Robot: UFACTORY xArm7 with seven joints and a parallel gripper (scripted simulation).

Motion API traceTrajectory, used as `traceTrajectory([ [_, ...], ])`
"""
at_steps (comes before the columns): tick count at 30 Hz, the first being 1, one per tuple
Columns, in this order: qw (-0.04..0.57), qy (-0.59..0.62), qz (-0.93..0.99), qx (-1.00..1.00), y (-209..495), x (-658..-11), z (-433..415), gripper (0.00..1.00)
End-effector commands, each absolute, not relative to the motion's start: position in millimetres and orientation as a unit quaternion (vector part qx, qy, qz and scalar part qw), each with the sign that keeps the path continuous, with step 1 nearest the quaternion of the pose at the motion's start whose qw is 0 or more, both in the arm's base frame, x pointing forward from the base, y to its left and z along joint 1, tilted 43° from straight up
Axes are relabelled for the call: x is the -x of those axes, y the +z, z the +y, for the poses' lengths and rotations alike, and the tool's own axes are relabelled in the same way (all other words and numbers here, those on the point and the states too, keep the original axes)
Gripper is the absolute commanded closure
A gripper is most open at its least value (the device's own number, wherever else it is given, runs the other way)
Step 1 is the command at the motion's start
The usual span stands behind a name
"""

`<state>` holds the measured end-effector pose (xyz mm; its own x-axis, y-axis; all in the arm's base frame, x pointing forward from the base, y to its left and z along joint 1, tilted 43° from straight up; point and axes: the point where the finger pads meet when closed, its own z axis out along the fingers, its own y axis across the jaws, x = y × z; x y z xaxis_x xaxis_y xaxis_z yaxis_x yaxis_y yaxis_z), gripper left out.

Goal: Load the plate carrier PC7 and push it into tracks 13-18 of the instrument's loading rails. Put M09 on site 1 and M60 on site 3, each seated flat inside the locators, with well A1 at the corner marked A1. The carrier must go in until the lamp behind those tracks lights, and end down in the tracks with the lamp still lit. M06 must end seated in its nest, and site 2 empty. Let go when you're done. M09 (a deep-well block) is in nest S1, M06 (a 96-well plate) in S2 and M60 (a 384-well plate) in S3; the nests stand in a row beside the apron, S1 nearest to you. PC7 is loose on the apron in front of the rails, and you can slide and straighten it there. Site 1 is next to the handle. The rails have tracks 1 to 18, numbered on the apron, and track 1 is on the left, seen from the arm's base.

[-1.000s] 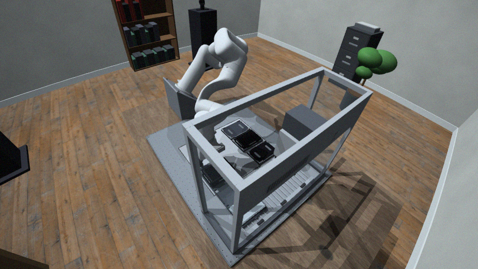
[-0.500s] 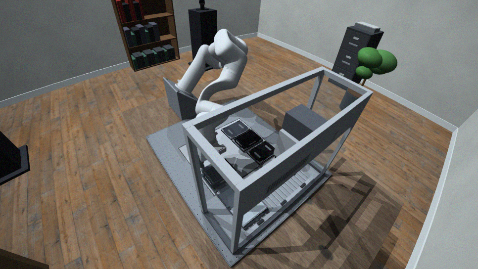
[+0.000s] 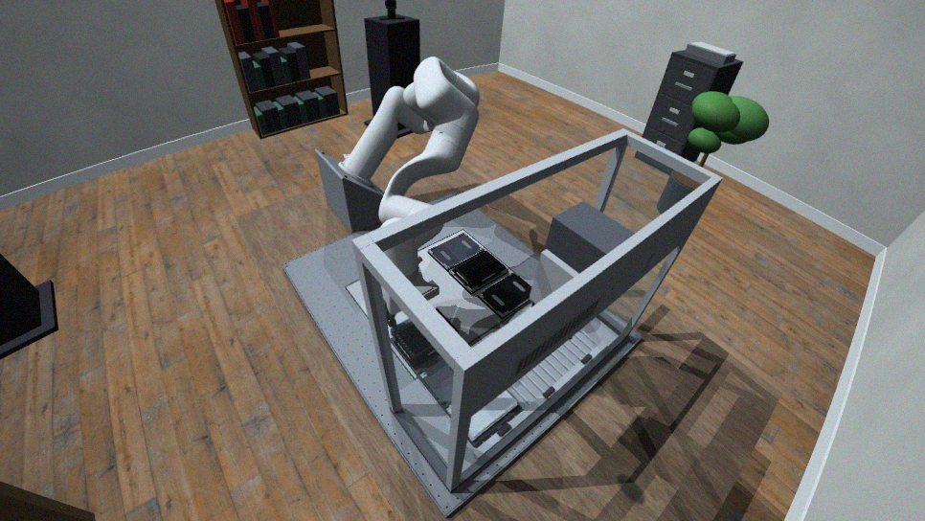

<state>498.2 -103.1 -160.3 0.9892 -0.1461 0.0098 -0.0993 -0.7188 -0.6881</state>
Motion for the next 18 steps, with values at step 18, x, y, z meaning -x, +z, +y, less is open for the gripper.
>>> traceTrajectory([
  [18,0.367,-0.034,0.067,0.927,-159.1,-505.5,-106.8,0.18],
])
